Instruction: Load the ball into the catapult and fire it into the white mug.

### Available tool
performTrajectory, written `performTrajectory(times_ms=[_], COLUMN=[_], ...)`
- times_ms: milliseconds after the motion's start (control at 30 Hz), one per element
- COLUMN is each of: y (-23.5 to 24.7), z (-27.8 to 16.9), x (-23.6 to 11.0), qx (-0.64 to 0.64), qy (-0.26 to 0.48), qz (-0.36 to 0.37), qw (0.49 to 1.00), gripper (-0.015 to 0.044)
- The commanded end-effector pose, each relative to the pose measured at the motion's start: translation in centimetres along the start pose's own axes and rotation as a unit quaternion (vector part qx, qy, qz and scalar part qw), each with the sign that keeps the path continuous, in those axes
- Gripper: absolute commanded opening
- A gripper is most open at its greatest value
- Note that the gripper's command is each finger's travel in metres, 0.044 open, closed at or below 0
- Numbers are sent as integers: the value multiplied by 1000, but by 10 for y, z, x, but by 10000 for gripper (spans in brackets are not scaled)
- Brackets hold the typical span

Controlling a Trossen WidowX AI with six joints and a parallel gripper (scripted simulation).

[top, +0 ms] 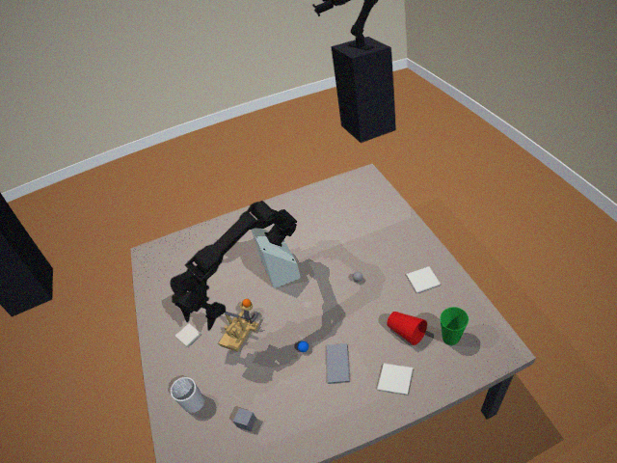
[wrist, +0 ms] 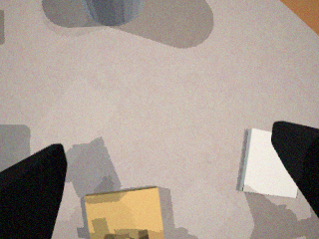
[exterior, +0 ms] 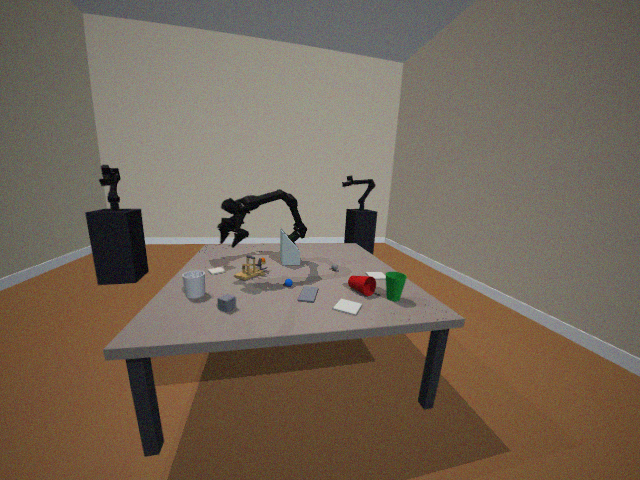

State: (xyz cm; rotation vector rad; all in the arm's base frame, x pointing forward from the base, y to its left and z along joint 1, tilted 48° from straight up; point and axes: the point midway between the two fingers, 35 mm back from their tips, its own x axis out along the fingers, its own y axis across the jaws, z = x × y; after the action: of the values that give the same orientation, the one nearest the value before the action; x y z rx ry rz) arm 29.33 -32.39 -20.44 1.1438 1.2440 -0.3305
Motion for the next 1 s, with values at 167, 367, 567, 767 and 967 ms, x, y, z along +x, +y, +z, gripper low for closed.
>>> performTrajectory(times_ms=[167, 367, 567, 767, 967], y=[7, 12, 12, 12, 12], z=[75, 100, 100, 100, 100], x=[-6, -13, -13, -13, -13], qx=[-18, -28, -28, -28, -28], qy=[-151, -203, -203, -203, -203], qz=[37, 56, 56, 56, 56], qw=[988, 977, 977, 977, 977], gripper=[440, 440, 440, 440, 440])
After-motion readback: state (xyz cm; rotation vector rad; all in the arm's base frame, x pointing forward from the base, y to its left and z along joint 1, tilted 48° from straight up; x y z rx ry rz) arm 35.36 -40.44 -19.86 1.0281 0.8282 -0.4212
